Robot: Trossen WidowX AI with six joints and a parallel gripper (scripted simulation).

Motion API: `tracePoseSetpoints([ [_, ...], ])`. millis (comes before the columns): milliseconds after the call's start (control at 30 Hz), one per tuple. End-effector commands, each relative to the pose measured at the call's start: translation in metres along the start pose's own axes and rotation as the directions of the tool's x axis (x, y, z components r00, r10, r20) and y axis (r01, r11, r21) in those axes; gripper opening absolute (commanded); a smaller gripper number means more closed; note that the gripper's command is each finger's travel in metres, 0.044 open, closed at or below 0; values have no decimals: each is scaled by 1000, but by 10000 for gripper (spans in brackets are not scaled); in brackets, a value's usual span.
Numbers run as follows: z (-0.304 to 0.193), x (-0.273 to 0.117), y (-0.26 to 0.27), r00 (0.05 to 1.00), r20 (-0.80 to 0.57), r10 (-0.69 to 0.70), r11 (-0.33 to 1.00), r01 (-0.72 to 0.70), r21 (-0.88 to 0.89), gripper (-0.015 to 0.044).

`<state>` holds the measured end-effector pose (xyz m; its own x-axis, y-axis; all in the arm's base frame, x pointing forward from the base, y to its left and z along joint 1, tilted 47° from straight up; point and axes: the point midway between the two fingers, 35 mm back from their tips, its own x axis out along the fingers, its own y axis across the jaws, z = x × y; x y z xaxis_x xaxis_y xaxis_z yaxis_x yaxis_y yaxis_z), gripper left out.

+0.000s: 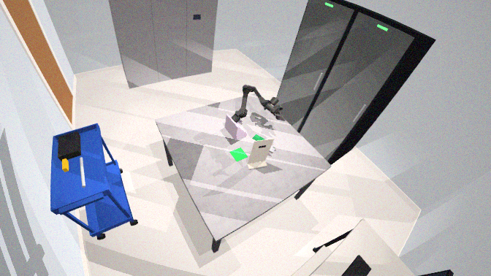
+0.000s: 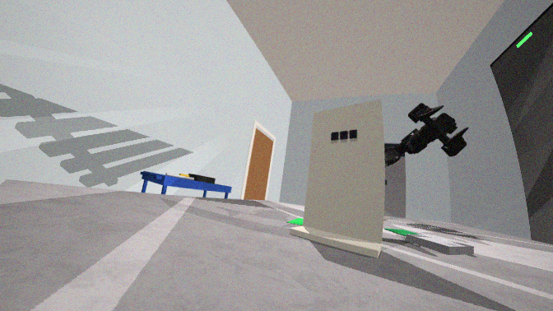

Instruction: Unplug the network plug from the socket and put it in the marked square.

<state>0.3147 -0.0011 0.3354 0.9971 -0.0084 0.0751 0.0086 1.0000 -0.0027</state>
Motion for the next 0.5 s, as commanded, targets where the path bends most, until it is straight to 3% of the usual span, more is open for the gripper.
tracePoseSetpoints([
  [0,-2,0,0,1000,-3,-3,1000,3,-4,374],
  [267,-68,9,-23,985,-126,-117,978,93,-184,164],
  [467,-122,5,-41,952,-223,-210,933,126,-337,156],
])
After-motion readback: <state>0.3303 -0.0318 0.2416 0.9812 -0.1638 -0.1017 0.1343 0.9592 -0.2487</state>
